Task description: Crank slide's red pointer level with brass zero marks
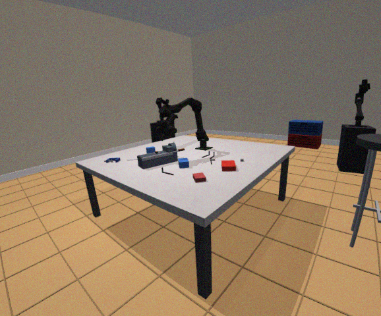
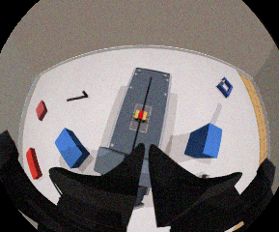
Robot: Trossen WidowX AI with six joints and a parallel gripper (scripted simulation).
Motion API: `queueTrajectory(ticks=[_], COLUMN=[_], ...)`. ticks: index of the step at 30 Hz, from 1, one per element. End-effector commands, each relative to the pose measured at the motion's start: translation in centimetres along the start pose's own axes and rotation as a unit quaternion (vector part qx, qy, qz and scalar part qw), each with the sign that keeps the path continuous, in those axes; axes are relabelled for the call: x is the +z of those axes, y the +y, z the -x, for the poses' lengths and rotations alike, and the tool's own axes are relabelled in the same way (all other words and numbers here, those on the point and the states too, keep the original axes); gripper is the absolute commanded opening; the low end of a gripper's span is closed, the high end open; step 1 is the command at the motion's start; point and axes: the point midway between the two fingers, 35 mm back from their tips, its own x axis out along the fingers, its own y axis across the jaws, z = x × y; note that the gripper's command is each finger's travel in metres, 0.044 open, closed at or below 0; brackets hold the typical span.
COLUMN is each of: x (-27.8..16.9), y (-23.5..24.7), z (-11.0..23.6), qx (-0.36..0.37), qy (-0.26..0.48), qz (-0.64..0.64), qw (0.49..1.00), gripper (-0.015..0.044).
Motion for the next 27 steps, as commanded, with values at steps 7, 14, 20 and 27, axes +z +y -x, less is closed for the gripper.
queueTrajectory(ticks=[7,14,20,27], x=[0.0,0.0,0.0,0.0], y=[0.01,0.01,0.01,0.01], z=[0.0,0.0,0.0,0.0], qx=[0.0,0.0,0.0,0.0], qy=[0.0,0.0,0.0,0.0], qz=[0.0,0.0,0.0,0.0], qw=[1.0,1.0,1.0,1.0], gripper=[0.0,0.0,0.0105,0.0289])
